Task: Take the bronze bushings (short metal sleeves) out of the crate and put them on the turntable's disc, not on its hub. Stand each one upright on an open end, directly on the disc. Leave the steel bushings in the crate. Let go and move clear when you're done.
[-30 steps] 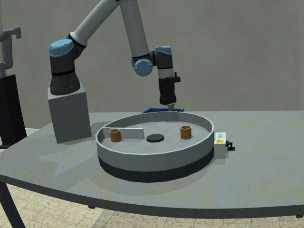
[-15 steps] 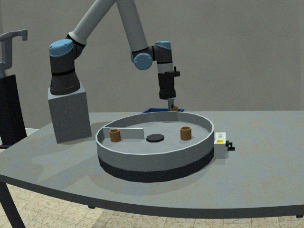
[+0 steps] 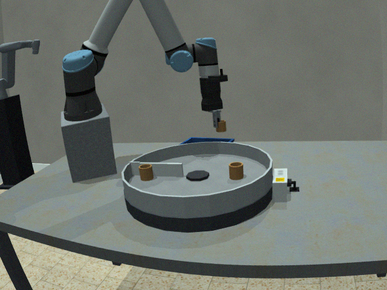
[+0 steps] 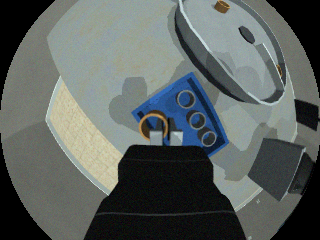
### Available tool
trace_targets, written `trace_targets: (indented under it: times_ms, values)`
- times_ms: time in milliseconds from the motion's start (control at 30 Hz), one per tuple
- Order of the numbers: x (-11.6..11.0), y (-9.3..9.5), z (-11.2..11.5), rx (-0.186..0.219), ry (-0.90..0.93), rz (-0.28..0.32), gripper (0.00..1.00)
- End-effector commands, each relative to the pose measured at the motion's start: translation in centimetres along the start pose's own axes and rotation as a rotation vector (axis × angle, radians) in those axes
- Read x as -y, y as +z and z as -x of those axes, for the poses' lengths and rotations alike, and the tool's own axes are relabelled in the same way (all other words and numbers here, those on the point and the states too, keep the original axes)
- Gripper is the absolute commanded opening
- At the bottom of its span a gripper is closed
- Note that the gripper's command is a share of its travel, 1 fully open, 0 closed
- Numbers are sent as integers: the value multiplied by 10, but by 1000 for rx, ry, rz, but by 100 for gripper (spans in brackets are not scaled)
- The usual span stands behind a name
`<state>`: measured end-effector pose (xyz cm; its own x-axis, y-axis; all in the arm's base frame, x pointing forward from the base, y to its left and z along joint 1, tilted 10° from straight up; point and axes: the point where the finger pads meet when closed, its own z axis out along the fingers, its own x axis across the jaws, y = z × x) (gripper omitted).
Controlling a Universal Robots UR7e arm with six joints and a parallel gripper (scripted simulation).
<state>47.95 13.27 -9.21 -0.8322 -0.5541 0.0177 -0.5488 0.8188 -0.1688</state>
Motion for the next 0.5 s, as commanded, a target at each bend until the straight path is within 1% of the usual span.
trace_targets:
  times_ms: [0, 200, 467]
  values:
    - [0, -23, 0, 0, 0, 0, 0]
    - [0, -34, 0, 0, 0, 0, 0]
    - [0, -35, 0, 0, 0, 0, 0]
